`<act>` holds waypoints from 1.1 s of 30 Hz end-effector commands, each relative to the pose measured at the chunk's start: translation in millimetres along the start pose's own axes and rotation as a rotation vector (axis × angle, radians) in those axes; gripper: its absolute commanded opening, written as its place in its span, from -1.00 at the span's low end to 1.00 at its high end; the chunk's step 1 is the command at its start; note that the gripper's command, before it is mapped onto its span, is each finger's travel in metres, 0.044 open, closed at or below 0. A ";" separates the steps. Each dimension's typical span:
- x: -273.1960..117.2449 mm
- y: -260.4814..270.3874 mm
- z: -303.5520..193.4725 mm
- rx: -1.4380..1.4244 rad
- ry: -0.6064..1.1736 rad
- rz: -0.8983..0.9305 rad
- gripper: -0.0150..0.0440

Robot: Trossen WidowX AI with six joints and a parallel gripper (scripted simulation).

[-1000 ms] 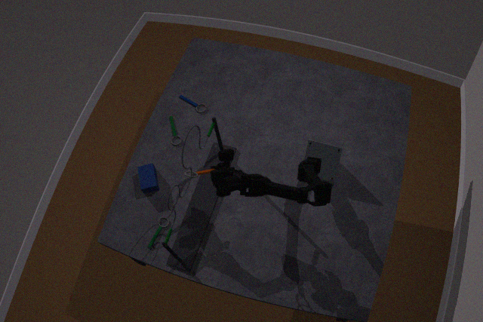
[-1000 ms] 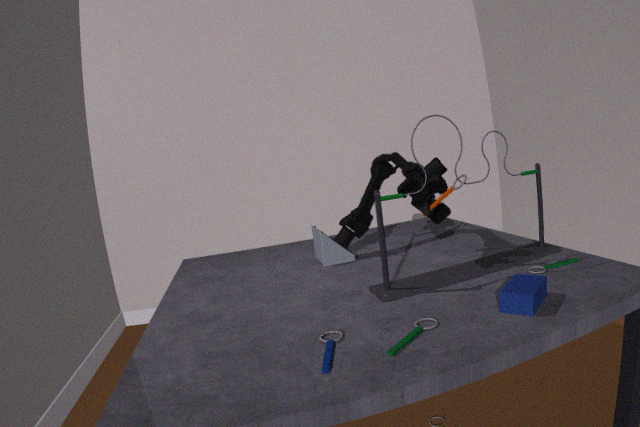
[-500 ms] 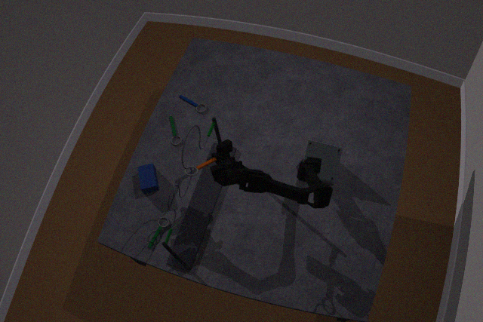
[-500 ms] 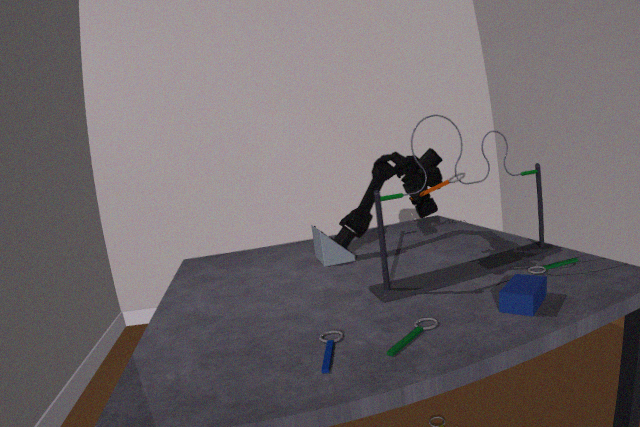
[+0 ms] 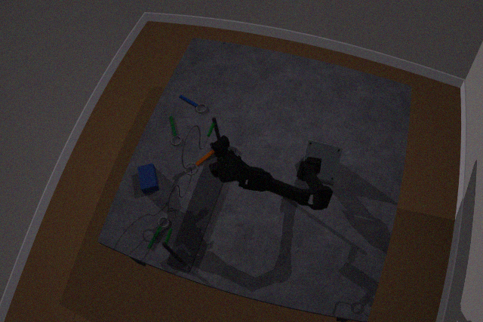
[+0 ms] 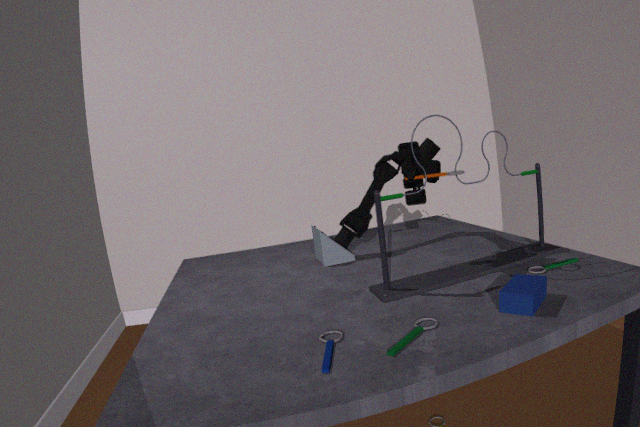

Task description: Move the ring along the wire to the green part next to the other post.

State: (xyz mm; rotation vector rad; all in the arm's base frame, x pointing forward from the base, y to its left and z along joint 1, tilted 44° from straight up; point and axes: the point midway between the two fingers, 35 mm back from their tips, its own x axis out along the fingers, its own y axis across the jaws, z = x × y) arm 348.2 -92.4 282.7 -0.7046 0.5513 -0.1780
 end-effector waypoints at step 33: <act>-27.9 -91.4 30.5 -0.518 0.065 -0.290 -1.00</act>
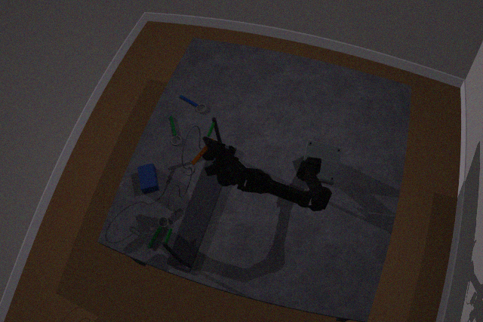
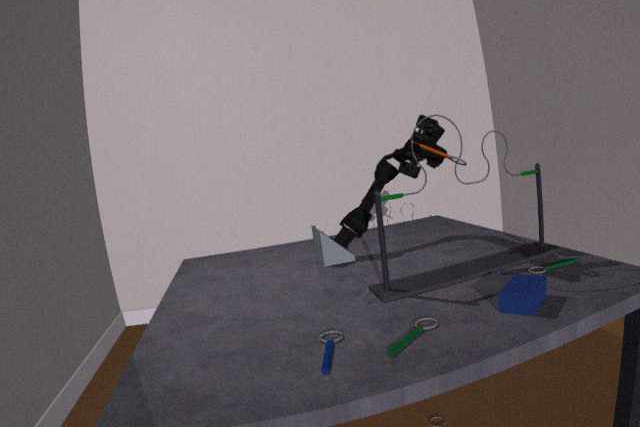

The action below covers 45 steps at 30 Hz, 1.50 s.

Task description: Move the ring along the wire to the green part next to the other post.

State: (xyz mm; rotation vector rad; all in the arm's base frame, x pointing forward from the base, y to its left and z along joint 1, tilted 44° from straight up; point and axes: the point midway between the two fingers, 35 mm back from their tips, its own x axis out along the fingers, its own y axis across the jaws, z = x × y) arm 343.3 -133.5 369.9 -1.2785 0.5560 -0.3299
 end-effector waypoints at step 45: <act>-0.3 1.0 2.3 0.387 -0.040 0.216 -1.00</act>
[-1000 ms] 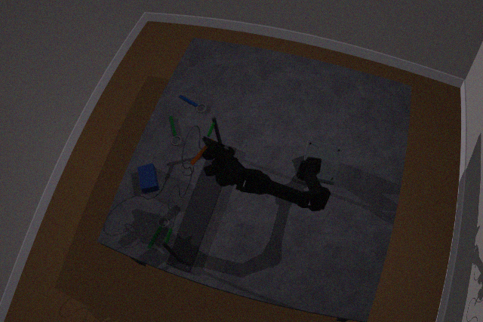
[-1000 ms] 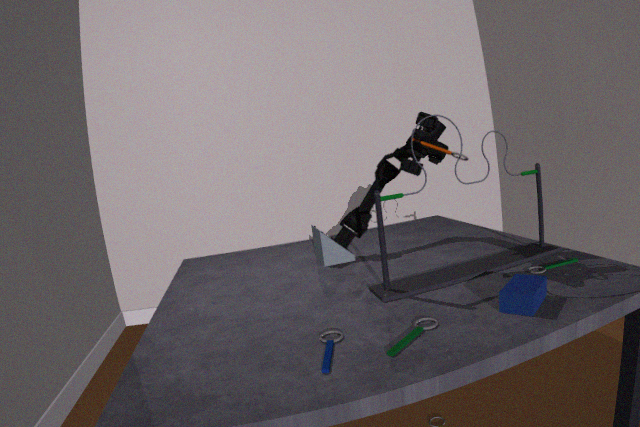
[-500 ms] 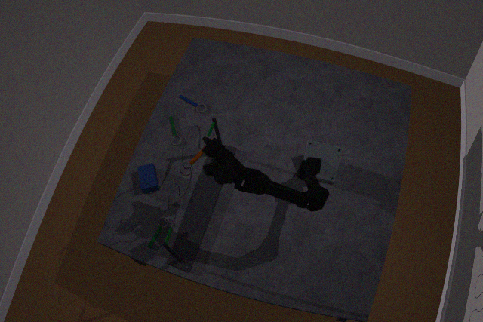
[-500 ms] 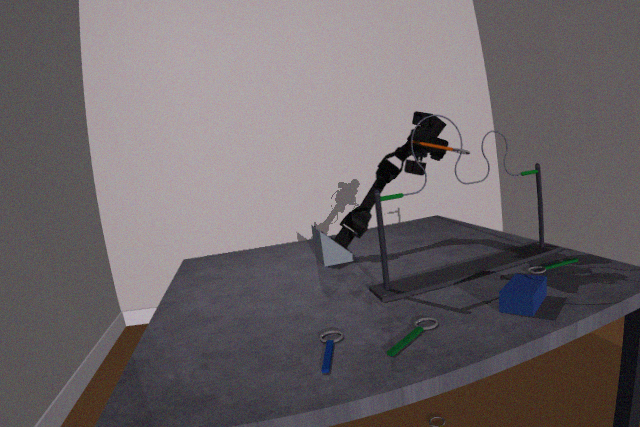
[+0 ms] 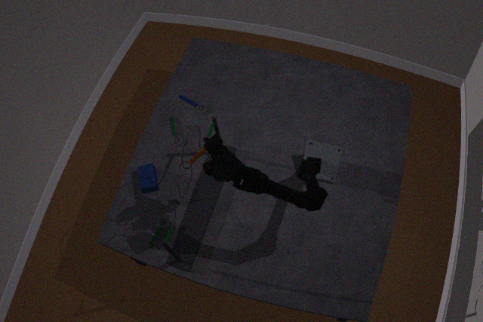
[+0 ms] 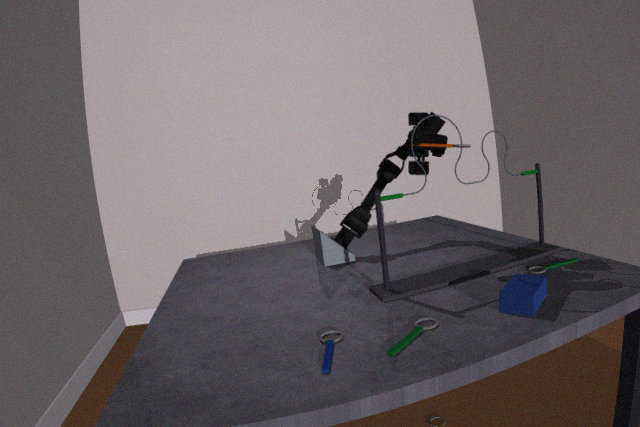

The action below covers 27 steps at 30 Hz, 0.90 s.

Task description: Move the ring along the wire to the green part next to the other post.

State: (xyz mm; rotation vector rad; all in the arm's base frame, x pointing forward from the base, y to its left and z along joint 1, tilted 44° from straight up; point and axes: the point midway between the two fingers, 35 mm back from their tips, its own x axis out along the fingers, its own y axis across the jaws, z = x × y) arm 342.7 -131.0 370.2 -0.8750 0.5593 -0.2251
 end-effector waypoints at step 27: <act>2.5 10.2 1.5 0.322 -0.037 0.179 -1.00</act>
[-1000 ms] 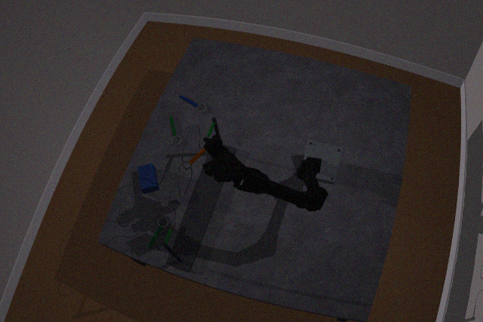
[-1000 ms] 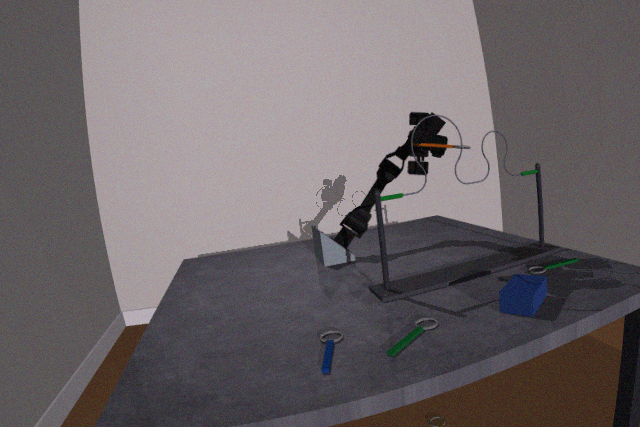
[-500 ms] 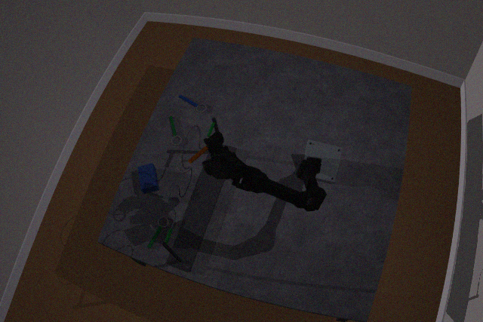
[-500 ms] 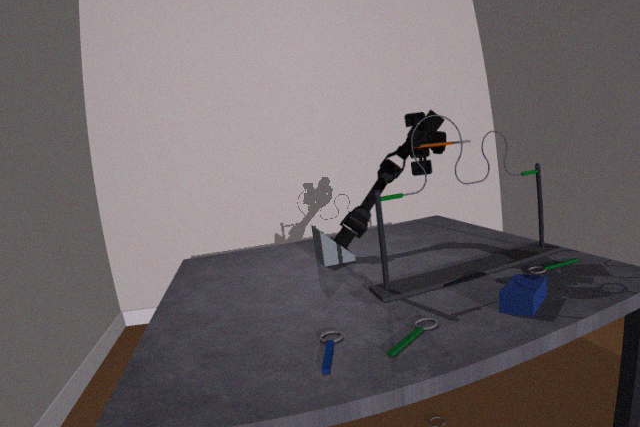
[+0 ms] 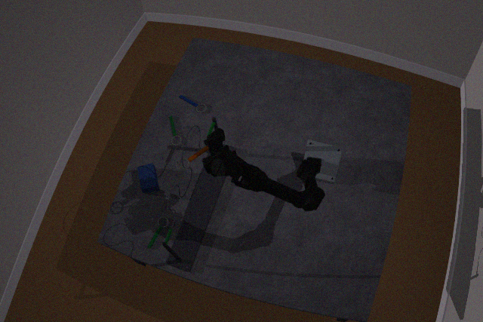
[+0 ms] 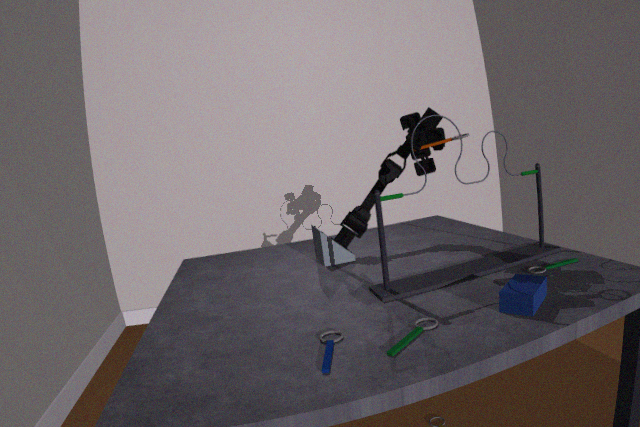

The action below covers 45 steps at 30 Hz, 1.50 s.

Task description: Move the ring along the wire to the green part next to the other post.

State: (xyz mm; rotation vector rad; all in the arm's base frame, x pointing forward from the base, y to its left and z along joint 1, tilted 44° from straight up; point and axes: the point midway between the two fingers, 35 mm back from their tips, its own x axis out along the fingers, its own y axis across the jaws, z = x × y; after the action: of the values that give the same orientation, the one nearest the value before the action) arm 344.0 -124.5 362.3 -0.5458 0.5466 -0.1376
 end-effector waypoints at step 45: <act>1.6 15.9 4.0 0.518 -0.064 0.286 -1.00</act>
State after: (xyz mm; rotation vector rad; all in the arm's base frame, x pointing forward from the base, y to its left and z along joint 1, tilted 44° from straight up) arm 346.9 -110.1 357.2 0.0003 0.4977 0.0062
